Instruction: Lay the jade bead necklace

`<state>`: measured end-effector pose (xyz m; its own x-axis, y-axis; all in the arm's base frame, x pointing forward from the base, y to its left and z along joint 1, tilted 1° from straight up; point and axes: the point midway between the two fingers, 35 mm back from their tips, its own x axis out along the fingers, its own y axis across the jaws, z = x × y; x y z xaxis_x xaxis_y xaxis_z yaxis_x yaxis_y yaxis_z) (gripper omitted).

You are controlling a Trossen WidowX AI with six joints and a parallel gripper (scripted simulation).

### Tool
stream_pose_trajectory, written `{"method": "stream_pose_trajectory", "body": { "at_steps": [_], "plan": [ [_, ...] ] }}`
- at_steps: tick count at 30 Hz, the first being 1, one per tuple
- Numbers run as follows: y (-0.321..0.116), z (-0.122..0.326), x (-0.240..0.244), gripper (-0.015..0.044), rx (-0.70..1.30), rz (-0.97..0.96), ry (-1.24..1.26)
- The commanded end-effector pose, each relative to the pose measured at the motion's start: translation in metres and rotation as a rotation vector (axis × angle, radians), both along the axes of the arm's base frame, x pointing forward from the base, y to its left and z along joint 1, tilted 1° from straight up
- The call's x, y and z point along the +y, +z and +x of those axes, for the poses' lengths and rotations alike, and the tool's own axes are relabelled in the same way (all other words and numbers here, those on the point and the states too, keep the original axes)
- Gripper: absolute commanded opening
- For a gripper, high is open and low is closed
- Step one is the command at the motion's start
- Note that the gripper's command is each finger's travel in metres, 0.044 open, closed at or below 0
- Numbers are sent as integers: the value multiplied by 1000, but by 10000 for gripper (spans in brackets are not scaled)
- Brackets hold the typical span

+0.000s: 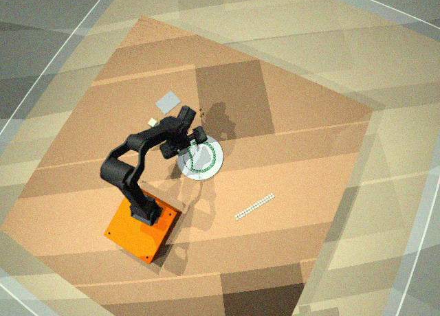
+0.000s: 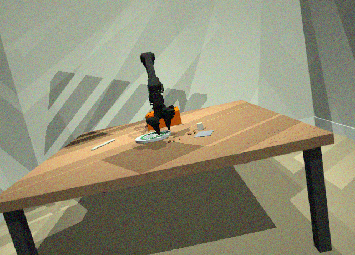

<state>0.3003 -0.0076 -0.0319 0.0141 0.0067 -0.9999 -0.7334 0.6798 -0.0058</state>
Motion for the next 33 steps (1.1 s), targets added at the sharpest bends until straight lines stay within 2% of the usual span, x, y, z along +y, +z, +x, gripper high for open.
{"method": "stream_pose_trajectory", "body": {
  "at_steps": [1, 9, 16, 21, 33],
  "plan": [
    [2, 1, 0, 440, -4, 1, -4],
    [2, 1, 0, 440, -4, 1, -4],
    [32, -7, -8, 256, -4, -1, 38],
    [26, -7, -9, 125, -4, -1, 39],
    [16, -5, -8, 120, -10, -2, 36]
  ]
}}
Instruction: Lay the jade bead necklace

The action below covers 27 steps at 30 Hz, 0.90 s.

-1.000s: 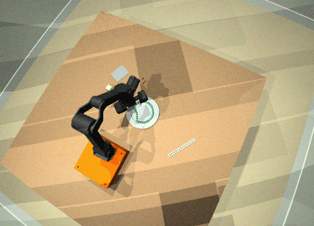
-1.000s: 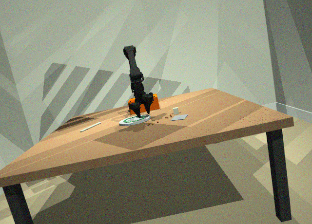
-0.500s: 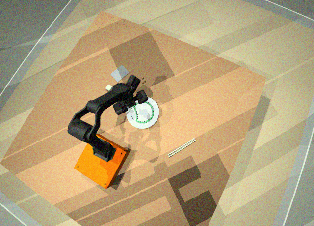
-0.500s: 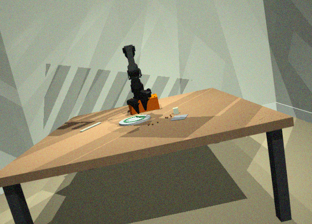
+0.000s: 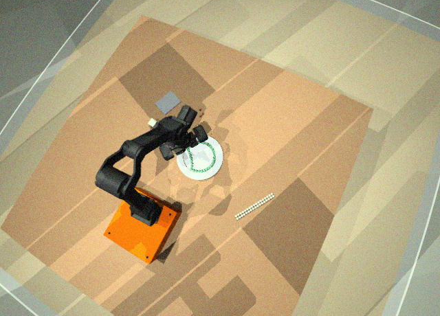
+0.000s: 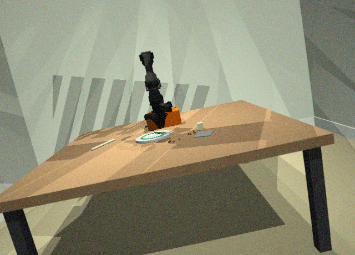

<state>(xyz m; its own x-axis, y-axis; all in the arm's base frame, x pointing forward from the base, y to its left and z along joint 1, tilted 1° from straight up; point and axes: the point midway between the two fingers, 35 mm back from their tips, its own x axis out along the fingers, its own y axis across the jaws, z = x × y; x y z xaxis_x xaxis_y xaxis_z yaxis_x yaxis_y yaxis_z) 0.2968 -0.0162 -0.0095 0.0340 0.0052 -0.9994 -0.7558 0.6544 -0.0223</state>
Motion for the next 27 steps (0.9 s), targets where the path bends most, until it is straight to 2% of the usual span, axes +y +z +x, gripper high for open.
{"method": "stream_pose_trajectory", "body": {
  "at_steps": [1, 19, 24, 27],
  "plan": [
    [-8, -2, 0, 120, 11, 1, 2],
    [-29, -4, 0, 120, 17, 1, 5],
    [-27, -3, 0, 0, 12, 1, 1],
    [-27, -3, 0, 0, 12, 1, 1]
  ]
}}
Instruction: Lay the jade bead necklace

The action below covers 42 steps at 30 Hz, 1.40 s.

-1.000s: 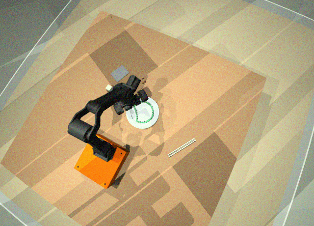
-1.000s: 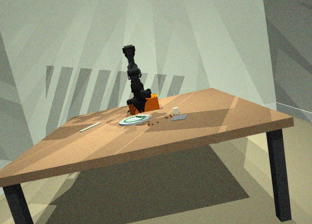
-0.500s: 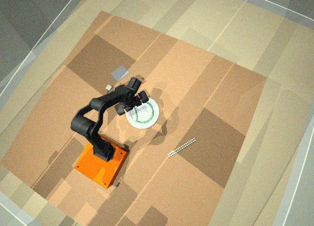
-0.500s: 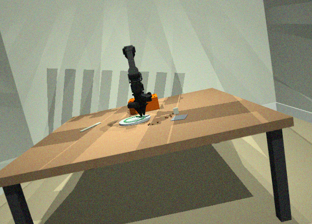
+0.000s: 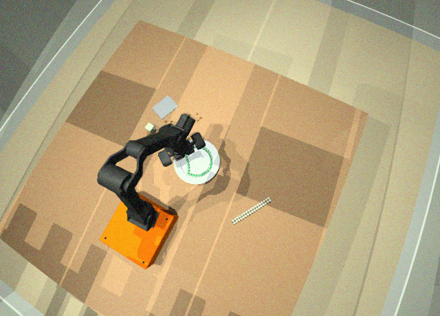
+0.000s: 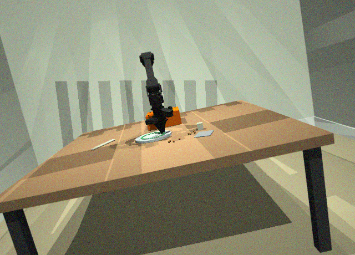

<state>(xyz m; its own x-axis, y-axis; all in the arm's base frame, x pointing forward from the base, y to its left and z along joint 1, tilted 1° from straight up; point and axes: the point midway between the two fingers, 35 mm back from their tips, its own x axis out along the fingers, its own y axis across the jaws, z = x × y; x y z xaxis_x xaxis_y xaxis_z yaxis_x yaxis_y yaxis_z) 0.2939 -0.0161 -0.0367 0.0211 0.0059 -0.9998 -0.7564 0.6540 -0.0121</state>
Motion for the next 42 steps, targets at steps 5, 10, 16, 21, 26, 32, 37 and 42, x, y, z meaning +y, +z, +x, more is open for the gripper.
{"method": "stream_pose_trajectory", "body": {
  "at_steps": [5, 10, 16, 21, 26, 32, 37, 42],
  "plan": [
    [0, 0, 0, 0, -1, 0, 0],
    [0, 0, 0, 0, -1, 0, 0],
    [0, 0, 0, 0, -1, 0, 0],
    [0, 0, 0, 0, -1, 0, 0],
    [0, 0, 0, 0, -1, 0, 0],
    [0, 0, 0, 0, -1, 0, 0],
    [6, -1, 0, 0, 4, 0, 4],
    [6, -1, 0, 0, 4, 1, 5]
  ]
}}
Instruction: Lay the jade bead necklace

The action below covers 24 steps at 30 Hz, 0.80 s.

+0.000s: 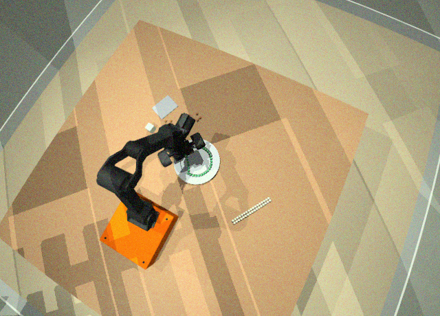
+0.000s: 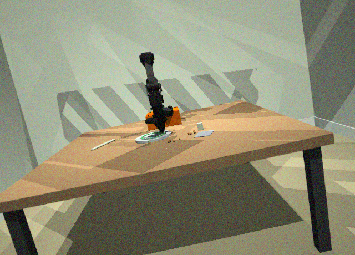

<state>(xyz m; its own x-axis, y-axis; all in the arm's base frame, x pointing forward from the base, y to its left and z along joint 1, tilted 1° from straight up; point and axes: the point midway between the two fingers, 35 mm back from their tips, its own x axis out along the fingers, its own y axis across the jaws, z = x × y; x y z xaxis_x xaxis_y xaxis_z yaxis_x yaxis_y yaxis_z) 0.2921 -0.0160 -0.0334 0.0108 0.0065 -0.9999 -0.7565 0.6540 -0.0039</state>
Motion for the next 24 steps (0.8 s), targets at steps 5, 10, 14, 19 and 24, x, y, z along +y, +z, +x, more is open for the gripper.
{"method": "stream_pose_trajectory", "body": {
  "at_steps": [5, 10, 14, 19, 24],
  "plan": [
    [3, -5, 9, 0, -6, 1, 5],
    [1, -6, 11, 0, -6, 1, 5],
    [-5, -6, 11, 0, -6, 1, 5],
    [-2, -4, 10, 79, -12, 0, 9],
    [-2, -4, 10, 210, -12, 0, 9]
  ]
}}
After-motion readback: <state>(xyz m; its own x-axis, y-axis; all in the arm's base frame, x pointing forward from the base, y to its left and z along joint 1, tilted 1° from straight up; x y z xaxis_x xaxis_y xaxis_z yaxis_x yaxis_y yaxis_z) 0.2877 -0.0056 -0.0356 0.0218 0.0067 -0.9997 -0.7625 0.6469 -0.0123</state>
